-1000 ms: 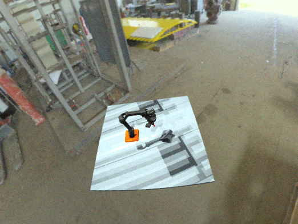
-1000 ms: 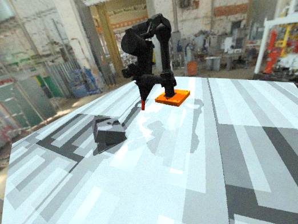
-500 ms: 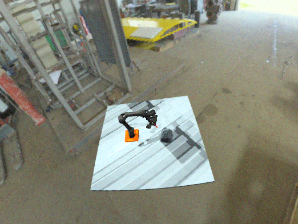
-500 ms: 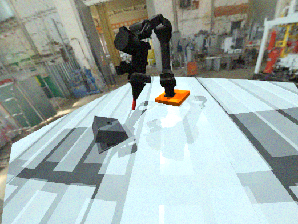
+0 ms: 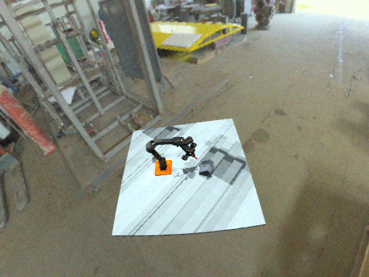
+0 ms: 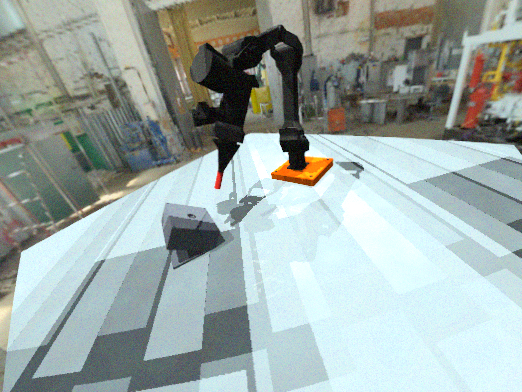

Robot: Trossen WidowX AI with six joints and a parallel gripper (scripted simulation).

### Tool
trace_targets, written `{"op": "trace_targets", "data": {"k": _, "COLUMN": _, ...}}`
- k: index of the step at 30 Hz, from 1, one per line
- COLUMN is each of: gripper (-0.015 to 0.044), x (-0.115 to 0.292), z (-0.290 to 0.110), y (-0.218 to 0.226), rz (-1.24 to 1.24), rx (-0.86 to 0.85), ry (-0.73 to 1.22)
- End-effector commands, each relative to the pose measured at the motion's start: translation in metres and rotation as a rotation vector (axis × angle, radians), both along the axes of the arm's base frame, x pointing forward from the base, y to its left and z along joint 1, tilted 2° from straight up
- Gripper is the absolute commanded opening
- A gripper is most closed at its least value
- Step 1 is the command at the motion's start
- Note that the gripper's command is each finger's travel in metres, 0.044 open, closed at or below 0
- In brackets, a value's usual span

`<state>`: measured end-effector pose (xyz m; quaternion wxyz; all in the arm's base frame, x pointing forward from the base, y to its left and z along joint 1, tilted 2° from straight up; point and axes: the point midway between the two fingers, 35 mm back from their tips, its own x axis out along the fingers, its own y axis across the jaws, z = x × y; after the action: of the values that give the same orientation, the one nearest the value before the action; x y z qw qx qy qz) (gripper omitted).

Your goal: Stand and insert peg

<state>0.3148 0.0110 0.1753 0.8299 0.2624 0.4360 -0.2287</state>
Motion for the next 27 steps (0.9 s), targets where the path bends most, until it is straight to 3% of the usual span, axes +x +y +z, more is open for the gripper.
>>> {"op": "trace_targets", "data": {"k": 1, "gripper": 0.0, "x": 0.004, "z": 0.004, "y": -0.008, "rz": -0.039, "rx": -0.001, "ry": -0.032}}
{"op": "trace_targets", "data": {"k": 27, "gripper": 0.0, "x": 0.032, "z": -0.014, "y": -0.032, "rz": -0.109, "rx": -0.003, "ry": -0.095}}
